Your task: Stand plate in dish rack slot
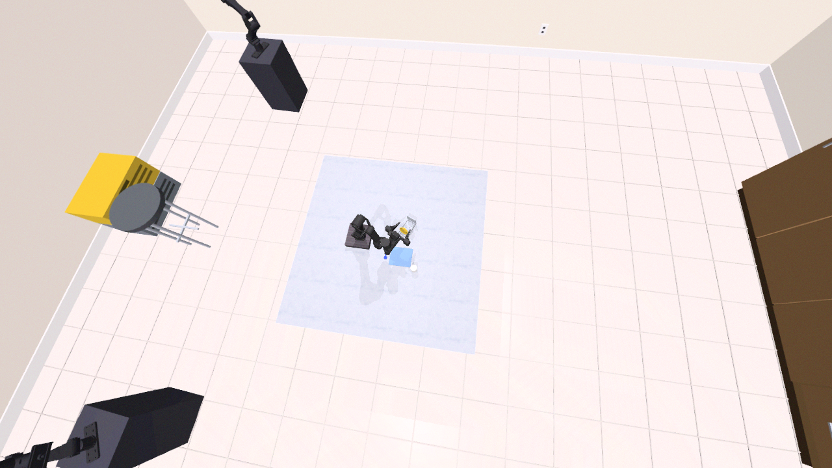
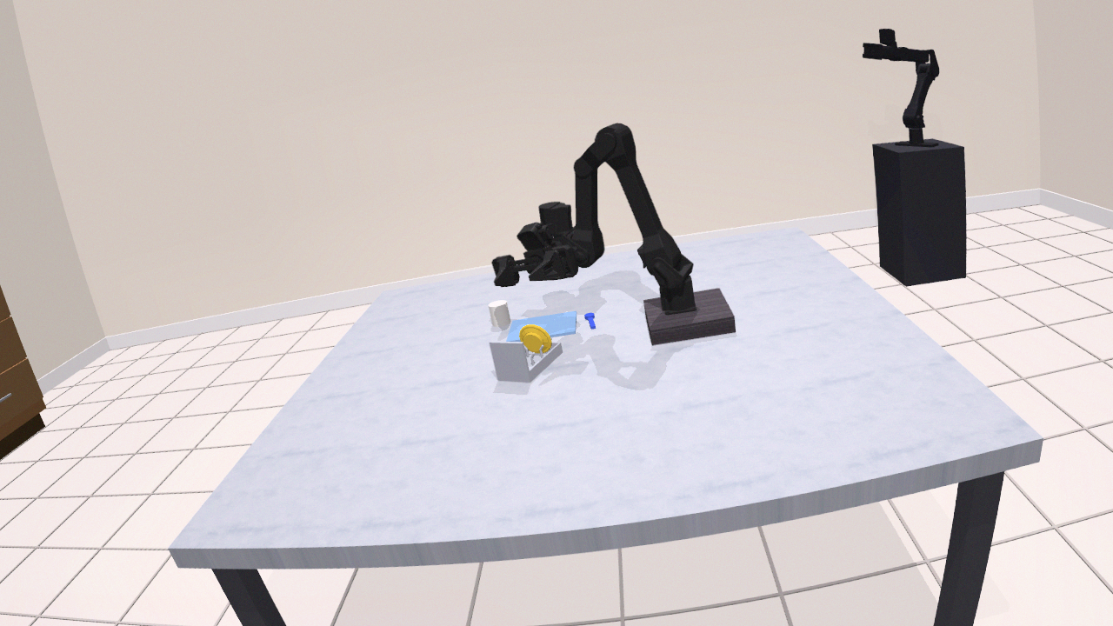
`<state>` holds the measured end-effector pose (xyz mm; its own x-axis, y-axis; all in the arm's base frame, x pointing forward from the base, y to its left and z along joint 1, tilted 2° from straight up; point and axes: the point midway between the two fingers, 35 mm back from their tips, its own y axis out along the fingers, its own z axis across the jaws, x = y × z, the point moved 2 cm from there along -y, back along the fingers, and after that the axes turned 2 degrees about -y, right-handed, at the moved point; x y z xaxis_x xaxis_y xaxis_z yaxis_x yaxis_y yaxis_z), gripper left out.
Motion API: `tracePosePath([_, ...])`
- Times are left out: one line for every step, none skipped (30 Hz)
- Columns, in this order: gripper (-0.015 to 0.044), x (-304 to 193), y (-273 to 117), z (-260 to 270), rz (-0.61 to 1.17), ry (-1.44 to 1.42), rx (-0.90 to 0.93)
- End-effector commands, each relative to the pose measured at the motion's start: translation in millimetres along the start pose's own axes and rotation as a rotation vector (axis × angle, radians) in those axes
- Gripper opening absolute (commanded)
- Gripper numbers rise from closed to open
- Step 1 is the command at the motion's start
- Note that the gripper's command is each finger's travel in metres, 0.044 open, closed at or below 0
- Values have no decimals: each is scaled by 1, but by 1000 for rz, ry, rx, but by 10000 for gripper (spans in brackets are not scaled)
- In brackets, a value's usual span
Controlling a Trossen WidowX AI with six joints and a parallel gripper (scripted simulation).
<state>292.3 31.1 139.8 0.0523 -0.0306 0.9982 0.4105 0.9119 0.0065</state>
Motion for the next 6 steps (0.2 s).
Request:
tracePosePath([400,10,1,-19,-4,1,-64])
tracePosePath([400,12,2,-25,-2,10,-85])
tracePosePath([400,14,2,-30,0,18,-107])
tracePosePath([400,15,2,-35,3,27,-128])
tracePosePath([400,17,2,-41,7,43,-150])
tracePosePath([400,18,2,-47,12,58,-172])
